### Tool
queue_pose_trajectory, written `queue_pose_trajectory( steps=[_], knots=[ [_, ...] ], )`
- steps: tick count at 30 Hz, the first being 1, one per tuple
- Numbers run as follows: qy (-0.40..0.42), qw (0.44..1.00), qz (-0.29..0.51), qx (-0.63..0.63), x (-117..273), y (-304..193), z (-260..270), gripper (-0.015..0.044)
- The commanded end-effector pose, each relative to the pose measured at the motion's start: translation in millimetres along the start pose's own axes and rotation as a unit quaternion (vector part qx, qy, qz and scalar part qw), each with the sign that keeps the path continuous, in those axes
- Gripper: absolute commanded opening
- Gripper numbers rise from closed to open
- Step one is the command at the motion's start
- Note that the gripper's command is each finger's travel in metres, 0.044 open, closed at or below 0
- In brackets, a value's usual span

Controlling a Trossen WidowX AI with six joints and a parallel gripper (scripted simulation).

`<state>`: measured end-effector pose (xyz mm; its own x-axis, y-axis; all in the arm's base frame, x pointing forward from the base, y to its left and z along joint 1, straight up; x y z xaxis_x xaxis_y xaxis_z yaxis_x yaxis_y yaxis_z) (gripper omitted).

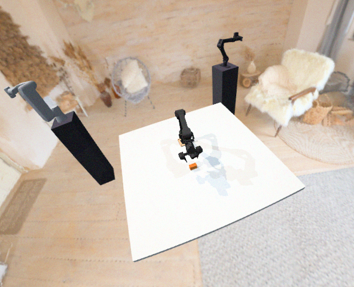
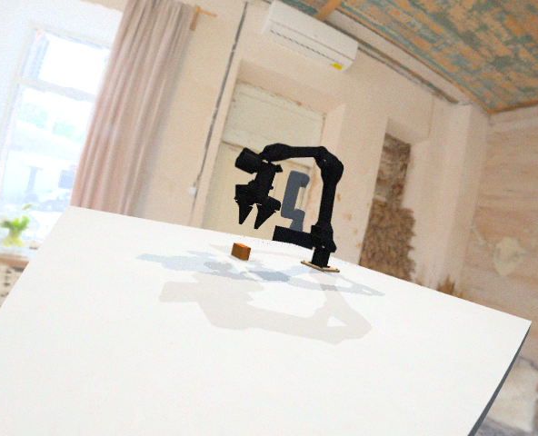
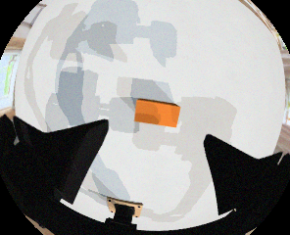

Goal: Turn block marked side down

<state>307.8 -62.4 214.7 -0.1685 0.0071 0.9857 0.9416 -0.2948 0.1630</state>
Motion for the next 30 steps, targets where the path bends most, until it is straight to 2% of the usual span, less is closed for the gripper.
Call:
queue_pose_trajectory(
  steps=[1, 6, 10, 30],
  knots=[
    [-0.015, 0.998, 0.054, 0.000, 3, 16, 4, 0.0440],
    [-0.018, 0.998, 0.064, 0.000, 1, 18, 5, 0.0440],
    [-0.018, 0.998, 0.064, 0.000, -29, 14, 4, 0.0440],
    [-0.018, 0.998, 0.064, 0.000, -58, 11, 4, 0.0440]
  ],
)
Point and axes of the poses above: the point midway between the two fingers, 35 mm back from their tips, its own x axis back along the fingers, its own z axis across the jaws, y = z × x, the point moved 8 cm from there along x, back along the fingers, and after that the axes turned 13 degrees about -x, right-handed, at the moved point
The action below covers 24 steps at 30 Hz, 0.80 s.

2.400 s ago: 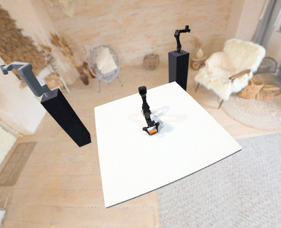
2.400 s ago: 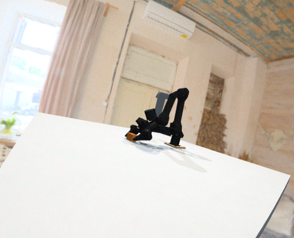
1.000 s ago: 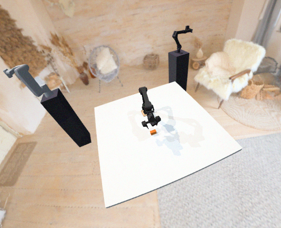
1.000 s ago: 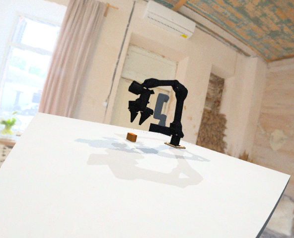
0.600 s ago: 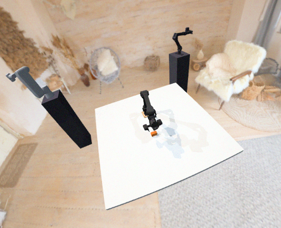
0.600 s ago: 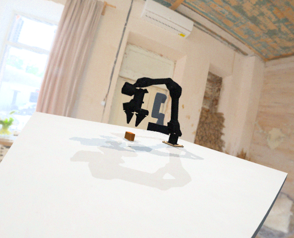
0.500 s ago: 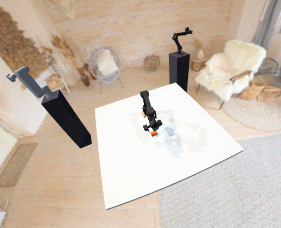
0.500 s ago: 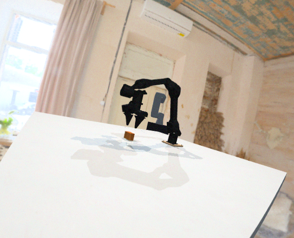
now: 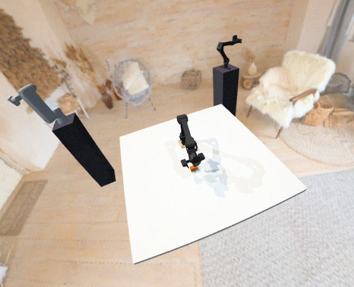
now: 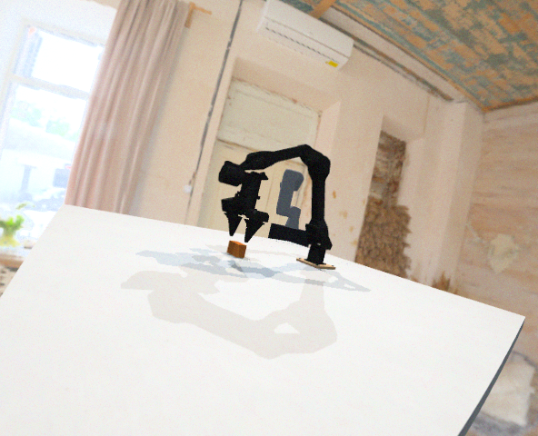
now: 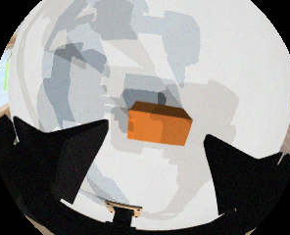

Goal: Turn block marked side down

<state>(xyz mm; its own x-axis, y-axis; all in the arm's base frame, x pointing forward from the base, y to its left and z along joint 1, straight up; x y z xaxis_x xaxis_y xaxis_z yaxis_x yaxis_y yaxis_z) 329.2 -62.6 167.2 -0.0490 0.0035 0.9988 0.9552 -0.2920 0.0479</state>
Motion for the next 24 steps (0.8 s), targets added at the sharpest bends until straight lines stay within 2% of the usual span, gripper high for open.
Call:
queue_pose_trajectory(
  steps=[1, 14, 19, 24],
  knots=[
    [-0.002, 1.000, 0.006, -0.002, -10, -1, 0, 0.0440],
    [-0.002, 1.000, 0.006, -0.002, -29, -2, 0, 0.0440],
    [-0.002, 1.000, 0.006, -0.002, -29, -2, 0, 0.0309],
    [-0.002, 1.000, 0.006, -0.002, -29, -2, 0, 0.0275]
  ],
)
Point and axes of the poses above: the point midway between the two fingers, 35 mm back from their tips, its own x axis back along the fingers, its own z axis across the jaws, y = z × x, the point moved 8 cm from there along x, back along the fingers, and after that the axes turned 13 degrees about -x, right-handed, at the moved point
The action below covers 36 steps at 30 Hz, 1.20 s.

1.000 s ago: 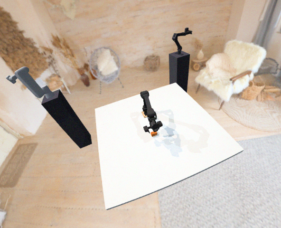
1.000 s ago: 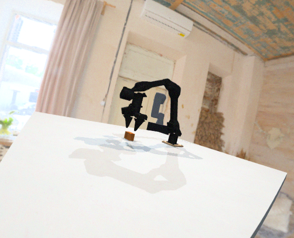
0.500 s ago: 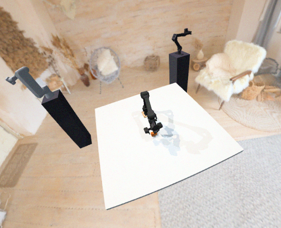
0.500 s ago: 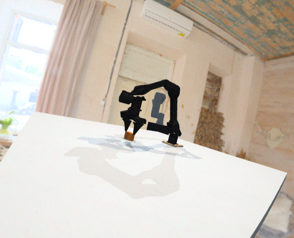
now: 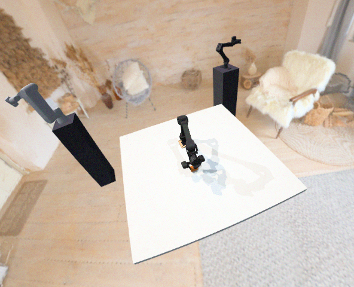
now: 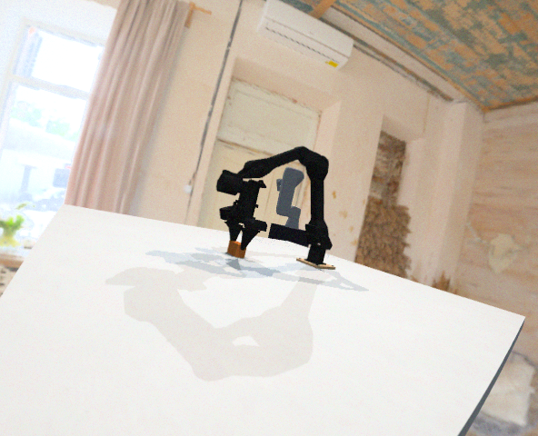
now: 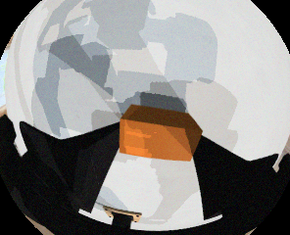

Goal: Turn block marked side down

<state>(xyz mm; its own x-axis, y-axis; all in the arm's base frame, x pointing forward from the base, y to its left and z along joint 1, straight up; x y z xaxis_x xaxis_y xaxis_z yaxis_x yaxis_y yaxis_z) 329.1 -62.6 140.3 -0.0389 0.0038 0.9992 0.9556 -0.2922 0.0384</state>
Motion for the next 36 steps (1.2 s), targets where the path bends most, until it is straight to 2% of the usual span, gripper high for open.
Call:
queue_pose_trajectory(
  steps=[1, 17, 23, 31, 36],
  knots=[
    [-0.001, 1.000, 0.001, -0.002, -2, 0, 0, 0.0269],
    [-0.001, 1.000, 0.001, -0.002, -2, 0, 0, 0.0162],
    [-0.001, 1.000, 0.001, -0.002, 24, 0, 0, 0.0005],
    [0.000, 1.000, 0.000, -0.002, 28, 0, 0, 0.0000],
    [0.008, 0.999, -0.033, -0.003, 25, -5, -1, 0.0000]
  ],
)
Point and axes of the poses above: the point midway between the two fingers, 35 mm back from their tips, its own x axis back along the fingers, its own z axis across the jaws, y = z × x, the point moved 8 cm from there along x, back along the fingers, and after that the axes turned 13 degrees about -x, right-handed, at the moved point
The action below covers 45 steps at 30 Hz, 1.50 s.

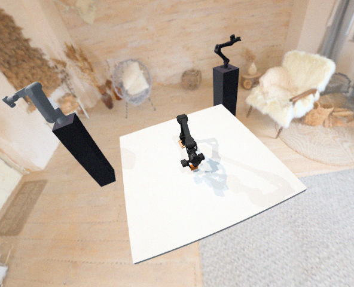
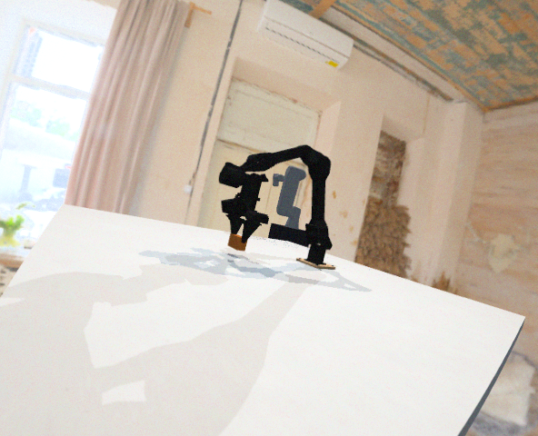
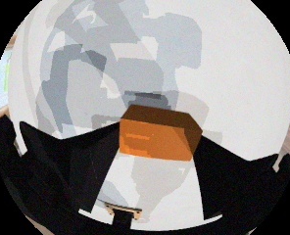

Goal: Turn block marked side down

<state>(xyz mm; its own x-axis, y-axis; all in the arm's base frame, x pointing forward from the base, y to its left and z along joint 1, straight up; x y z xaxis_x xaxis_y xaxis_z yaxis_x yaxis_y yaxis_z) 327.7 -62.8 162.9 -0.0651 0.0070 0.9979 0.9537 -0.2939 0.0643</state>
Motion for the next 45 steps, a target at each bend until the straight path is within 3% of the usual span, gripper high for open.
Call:
queue_pose_trajectory(
  steps=[1, 29, 45],
  knots=[
    [0.008, 1.000, -0.028, -0.002, 2, -5, -1, 0.0000],
    [0.056, 0.969, -0.241, -0.001, -16, -44, -10, 0.0000],
    [0.072, 0.948, -0.309, -0.004, -42, -42, -12, 0.0000]
  ],
)
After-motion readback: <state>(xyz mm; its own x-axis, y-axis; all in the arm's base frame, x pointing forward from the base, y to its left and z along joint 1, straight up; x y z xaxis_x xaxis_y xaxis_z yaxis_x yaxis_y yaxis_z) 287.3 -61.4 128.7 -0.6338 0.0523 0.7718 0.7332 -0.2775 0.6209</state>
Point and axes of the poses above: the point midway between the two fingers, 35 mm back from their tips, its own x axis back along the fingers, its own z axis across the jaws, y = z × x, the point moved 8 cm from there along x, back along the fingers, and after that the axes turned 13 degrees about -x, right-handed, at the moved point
